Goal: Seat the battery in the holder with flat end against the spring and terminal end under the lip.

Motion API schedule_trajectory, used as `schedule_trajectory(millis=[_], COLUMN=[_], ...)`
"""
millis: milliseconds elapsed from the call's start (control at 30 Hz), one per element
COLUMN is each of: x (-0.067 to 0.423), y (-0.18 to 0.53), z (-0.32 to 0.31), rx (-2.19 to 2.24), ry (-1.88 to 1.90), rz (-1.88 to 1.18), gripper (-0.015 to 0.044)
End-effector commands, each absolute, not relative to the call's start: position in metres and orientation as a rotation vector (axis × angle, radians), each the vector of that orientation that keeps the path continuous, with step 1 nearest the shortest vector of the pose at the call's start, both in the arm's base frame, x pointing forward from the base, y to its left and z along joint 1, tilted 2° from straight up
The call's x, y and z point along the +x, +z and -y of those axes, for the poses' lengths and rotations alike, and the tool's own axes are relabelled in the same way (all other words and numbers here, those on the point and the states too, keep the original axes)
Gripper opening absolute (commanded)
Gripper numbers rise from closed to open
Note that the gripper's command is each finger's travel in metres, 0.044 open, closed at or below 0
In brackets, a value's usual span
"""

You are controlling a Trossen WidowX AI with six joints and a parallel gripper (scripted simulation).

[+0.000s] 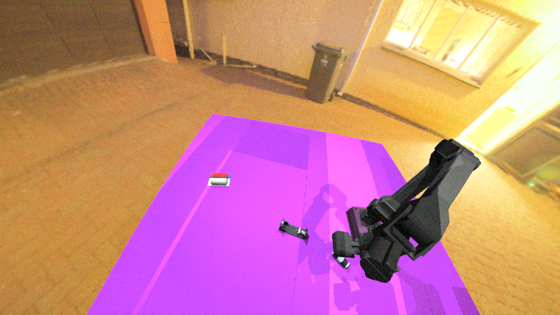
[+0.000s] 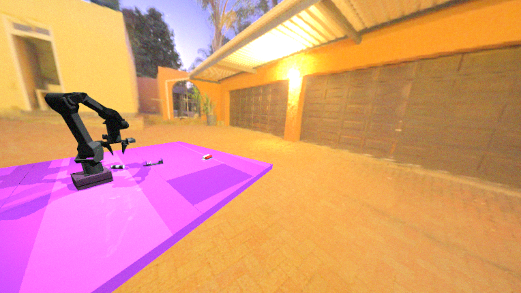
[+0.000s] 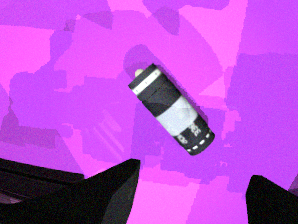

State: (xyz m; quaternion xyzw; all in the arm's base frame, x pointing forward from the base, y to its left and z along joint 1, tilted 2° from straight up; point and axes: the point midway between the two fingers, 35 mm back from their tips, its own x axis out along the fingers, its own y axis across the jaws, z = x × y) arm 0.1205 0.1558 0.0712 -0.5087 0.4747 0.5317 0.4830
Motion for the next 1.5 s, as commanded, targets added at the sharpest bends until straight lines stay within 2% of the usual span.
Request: schedule_trajectory(millis=[0, 167, 1467], x=[0.113, 0.107, 0.106], y=[0.048, 0.033, -0.012], z=[-0.159, -0.161, -0.163], rx=[-1.585, -1.82, -1.82], ry=[1.644, 1.88, 1.88], rz=[-0.87, -0.594, -0.594], gripper=[0.0243, 0.0243, 0.0243])
